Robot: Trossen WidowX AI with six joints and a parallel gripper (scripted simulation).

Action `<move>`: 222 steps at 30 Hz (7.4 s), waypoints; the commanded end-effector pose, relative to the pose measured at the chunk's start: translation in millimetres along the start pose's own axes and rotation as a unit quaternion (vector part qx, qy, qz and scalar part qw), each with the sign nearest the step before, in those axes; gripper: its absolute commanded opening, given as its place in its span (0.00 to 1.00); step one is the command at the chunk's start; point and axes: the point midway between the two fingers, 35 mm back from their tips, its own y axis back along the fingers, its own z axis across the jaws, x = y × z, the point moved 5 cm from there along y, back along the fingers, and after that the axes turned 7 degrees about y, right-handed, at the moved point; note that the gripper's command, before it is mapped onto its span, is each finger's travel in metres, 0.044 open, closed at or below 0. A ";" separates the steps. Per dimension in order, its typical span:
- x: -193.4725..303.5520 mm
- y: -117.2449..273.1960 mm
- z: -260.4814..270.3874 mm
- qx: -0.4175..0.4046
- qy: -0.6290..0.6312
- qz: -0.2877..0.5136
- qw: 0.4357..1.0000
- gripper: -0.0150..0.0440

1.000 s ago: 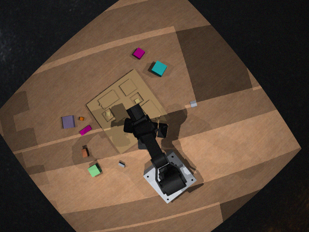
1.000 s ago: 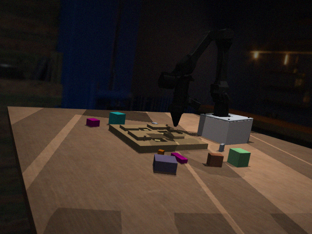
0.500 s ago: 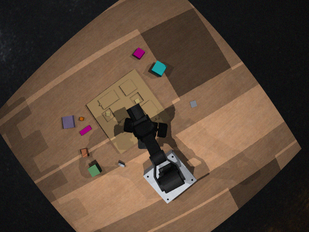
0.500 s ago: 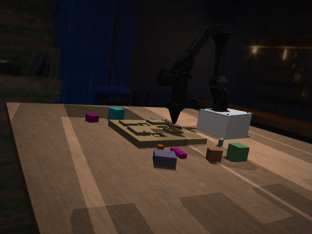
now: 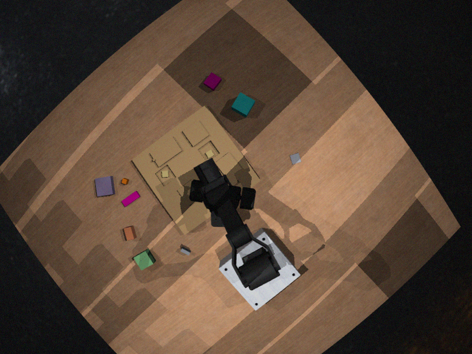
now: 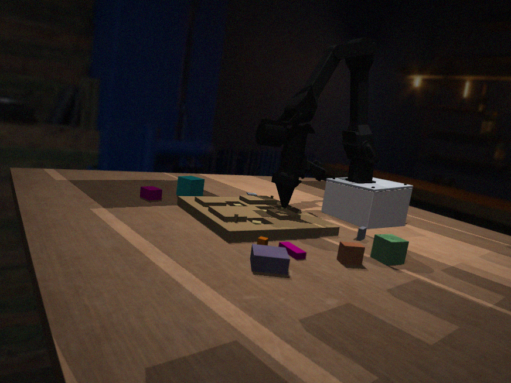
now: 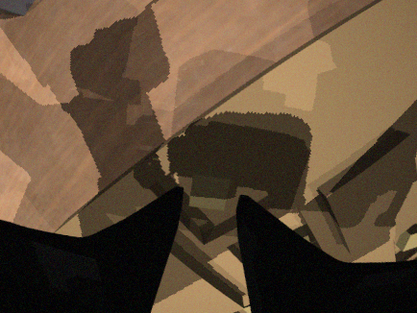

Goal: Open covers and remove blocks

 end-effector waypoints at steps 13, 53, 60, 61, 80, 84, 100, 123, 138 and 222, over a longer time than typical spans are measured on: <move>0.1 -9.1 -0.1 0.000 -0.001 0.000 1.000 0.49; 1.5 24.8 0.2 0.001 0.000 0.000 1.000 0.39; 1.1 34.0 0.8 0.002 0.000 0.000 1.000 0.39; 1.0 35.3 0.9 0.002 0.000 0.000 1.000 0.39; 1.7 79.3 0.7 0.002 0.000 0.000 1.000 0.39; 1.5 84.2 -1.0 0.002 0.000 0.000 1.000 0.39; 0.7 88.6 -49.0 0.004 -0.001 -0.002 1.000 0.39; -20.4 92.2 -122.3 0.007 -0.001 -0.005 1.000 0.39; -47.9 92.9 -169.0 0.009 -0.001 -0.006 1.000 0.39; -113.4 -0.8 -237.4 0.012 -0.001 -0.006 1.000 0.39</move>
